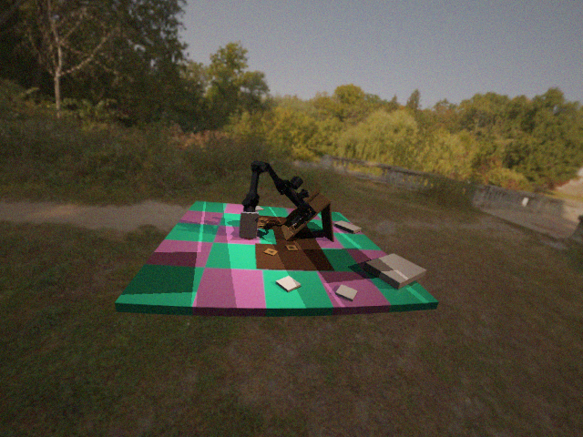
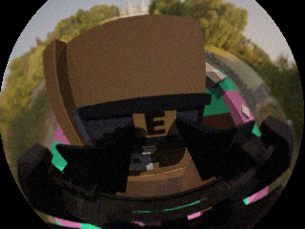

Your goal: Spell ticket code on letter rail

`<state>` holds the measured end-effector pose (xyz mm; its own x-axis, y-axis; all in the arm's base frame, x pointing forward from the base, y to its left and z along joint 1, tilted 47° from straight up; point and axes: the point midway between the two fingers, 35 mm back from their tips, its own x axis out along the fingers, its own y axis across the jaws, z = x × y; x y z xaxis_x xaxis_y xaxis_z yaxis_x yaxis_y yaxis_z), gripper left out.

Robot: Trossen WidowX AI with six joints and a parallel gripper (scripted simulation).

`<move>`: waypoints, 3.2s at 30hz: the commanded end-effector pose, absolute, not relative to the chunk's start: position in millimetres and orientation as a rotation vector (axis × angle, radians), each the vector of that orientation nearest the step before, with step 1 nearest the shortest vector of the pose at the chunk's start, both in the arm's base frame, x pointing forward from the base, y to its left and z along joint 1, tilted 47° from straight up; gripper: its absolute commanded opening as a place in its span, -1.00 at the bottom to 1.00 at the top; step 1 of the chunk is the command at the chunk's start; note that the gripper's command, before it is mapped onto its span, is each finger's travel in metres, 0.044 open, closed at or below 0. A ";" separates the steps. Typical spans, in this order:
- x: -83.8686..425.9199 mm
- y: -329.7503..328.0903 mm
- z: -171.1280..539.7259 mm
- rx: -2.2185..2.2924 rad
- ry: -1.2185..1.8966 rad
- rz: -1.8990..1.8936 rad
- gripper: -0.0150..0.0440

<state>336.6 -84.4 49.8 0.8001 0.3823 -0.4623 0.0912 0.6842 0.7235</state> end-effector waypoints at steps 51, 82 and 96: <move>339.7 -61.2 74.1 0.820 0.641 0.172 -0.49; 342.1 -47.1 89.7 0.821 0.641 0.172 -0.49; 343.4 -40.4 97.4 0.821 0.641 0.172 -0.49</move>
<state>342.9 -41.3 95.6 0.7988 0.3845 -0.4627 0.0929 0.6810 0.7264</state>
